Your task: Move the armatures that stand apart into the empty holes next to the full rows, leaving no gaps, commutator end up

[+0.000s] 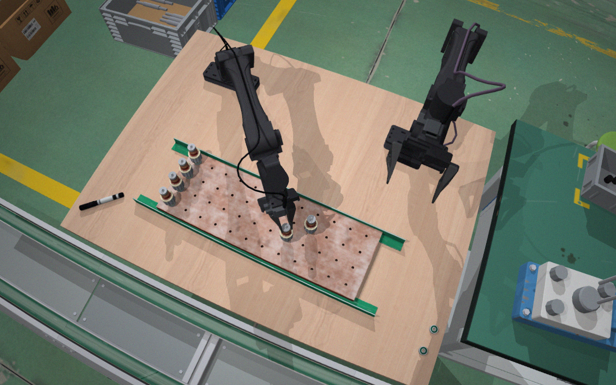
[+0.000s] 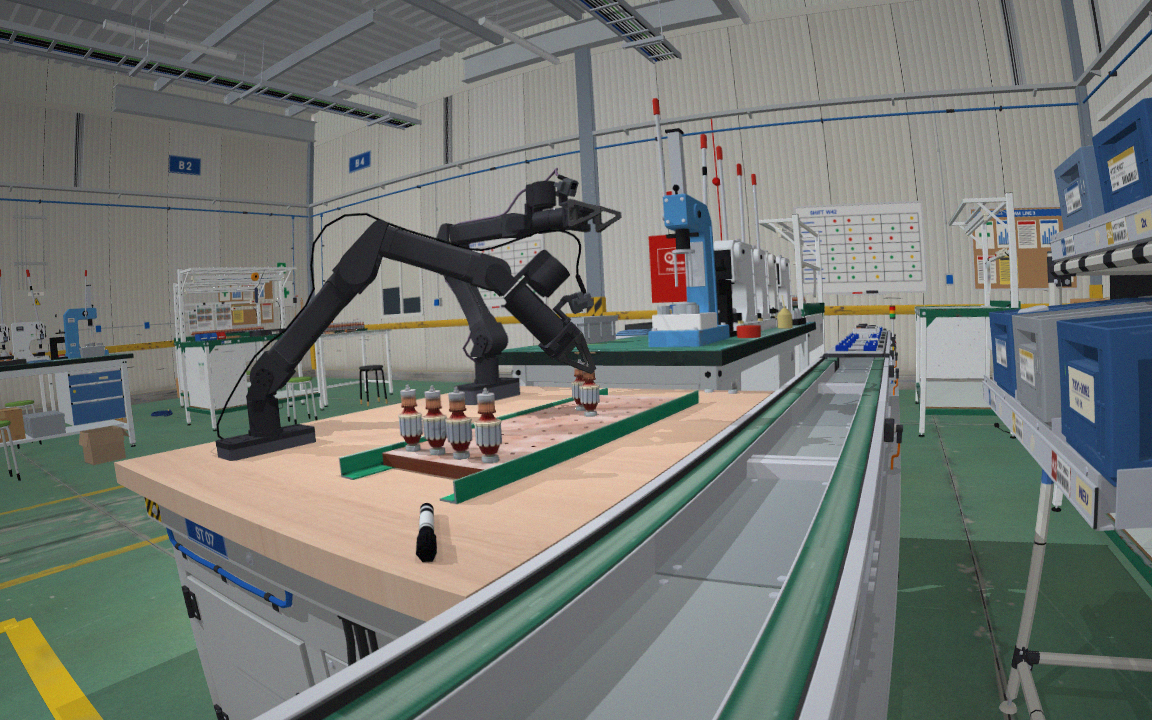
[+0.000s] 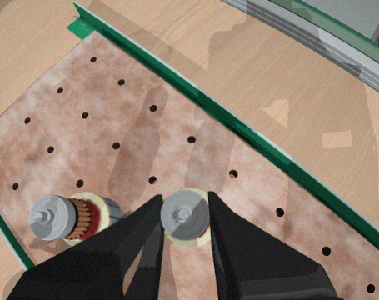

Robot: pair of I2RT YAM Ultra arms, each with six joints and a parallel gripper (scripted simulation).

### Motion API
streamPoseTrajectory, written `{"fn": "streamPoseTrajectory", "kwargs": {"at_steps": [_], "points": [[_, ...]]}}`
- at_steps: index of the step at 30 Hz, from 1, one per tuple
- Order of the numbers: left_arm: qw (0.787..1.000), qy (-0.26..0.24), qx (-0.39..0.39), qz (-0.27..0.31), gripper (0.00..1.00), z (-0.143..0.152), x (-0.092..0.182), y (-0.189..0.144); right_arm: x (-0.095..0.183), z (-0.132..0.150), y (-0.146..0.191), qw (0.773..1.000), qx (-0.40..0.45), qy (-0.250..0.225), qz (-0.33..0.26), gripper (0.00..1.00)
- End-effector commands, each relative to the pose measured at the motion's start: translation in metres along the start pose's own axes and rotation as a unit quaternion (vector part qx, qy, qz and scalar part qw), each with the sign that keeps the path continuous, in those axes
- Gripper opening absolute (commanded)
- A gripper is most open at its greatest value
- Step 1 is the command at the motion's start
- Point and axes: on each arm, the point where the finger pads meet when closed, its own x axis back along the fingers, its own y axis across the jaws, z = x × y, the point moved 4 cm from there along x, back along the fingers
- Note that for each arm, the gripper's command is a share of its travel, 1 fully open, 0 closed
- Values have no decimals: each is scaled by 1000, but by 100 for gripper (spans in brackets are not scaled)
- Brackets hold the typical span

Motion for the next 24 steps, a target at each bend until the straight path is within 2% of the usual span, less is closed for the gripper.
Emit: {"fn": "streamPoseTrajectory", "kwargs": {"at_steps": [1, 9, 17, 22, 24], "points": [[1000, -14, -2, 8, 100, -16, 1, -3, 16, -17, -5, 1000, 2, -26, 1, 25], [1000, -14, -2, 8, 100, -16, 1, -3, 14, -15, -2, 1000, 1, -23, 2, 25], [1000, -14, -2, 8, 100, -16, 1, -3, 49, -70, -1, 994, 1, -112, -1, 25], [1000, -14, -2, 8, 100, -16, 1, -3, 70, -86, -1, 994, 1, -109, -1, 25], [1000, -14, -2, 8, 100, -16, 1, -3, 75, -95, -1, 993, 2, -122, -1, 25]]}}
